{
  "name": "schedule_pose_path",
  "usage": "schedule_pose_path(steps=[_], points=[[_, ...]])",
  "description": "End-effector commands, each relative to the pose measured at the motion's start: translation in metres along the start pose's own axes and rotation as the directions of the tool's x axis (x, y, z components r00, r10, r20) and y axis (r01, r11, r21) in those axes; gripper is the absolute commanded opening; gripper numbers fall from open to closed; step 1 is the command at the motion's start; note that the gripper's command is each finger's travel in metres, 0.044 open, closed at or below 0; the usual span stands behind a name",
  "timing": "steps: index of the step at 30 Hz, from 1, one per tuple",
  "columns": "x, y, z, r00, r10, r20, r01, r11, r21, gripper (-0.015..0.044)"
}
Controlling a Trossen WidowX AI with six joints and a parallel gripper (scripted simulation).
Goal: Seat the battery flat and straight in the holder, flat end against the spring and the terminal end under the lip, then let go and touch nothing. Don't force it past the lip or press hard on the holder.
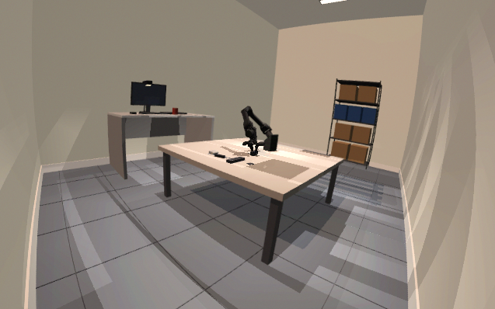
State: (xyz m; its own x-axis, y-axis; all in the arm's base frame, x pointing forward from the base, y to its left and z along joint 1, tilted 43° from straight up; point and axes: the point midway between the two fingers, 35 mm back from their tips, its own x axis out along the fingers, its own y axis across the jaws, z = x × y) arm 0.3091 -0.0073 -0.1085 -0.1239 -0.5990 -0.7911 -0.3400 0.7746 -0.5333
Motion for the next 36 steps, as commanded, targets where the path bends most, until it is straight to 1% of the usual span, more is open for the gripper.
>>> schedule_pose_path(steps=[1, 20, 36], points=[[0.003, -0.001, -0.003, 1.0, 0.0, -0.016, 0.0, 1.0, 0.0, 0.0082], [0.003, -0.001, -0.003, 1.0, 0.0, -0.012, 0.0, 1.0, -0.001, 0.0082], [0.001, -0.001, 0.008, 1.0, 0.0, -0.012, 0.0, 1.0, 0.0, 0.0082]])
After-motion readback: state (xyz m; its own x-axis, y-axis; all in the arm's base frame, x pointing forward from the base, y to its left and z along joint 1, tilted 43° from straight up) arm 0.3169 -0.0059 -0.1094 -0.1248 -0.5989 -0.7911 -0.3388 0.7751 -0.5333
